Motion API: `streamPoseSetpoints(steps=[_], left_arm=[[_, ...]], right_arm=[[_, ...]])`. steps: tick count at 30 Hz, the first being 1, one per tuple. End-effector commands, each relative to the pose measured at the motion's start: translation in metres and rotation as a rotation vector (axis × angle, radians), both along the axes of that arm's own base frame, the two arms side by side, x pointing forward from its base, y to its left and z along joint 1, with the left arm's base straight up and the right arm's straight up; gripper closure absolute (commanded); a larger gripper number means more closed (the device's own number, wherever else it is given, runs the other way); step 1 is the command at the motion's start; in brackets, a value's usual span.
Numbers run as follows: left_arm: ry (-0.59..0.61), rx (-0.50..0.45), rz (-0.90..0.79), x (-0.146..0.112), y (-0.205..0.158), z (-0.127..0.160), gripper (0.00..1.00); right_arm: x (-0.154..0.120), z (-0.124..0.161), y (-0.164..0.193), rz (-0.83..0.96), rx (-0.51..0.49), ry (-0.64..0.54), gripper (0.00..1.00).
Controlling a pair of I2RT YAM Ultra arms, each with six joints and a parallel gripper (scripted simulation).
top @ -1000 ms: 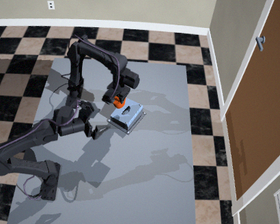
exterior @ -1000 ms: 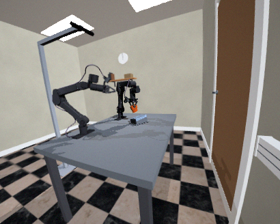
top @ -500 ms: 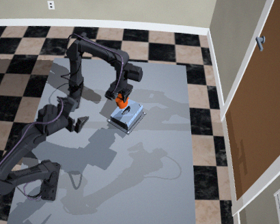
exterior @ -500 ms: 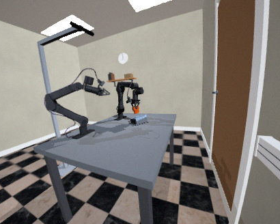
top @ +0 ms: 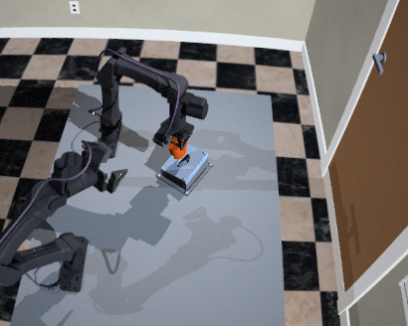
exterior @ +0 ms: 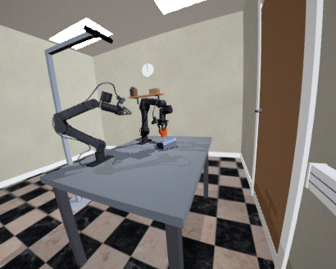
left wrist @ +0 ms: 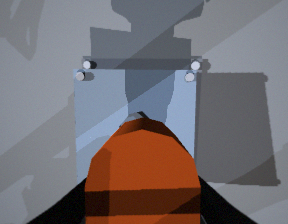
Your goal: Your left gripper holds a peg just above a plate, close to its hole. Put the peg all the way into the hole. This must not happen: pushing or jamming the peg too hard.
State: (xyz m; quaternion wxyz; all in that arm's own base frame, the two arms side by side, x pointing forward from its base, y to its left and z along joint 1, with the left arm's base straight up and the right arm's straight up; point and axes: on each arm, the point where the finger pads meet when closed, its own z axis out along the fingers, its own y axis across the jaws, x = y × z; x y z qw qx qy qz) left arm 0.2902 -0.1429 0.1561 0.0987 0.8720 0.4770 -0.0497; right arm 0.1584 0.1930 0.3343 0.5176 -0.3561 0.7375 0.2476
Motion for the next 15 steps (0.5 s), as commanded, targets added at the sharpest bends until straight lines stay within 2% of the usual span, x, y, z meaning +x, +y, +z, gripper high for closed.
streamPoseSetpoints(steps=[1,7,11,13,15], left_arm=[[-0.040,-0.042,-0.015,0.003,-0.011,0.022,0.60],[-0.116,-0.094,-0.037,0.019,-0.020,0.017,0.60],[-0.103,-0.097,-0.036,0.017,-0.017,-0.002,0.60],[-0.053,-0.074,-0.032,0.010,-0.013,-0.014,0.60],[-0.053,-0.074,-0.032,0.010,-0.013,-0.014,0.60]], right_arm=[[0.000,-0.009,-0.003,-0.014,-0.013,0.021,0.00],[0.000,-0.009,-0.003,-0.014,-0.013,0.021,0.00],[0.000,-0.009,-0.003,-0.014,-0.013,0.021,0.00],[0.000,-0.009,-0.003,-0.014,-0.013,0.021,0.00],[0.000,-0.009,-0.003,-0.014,-0.013,0.021,0.00]])
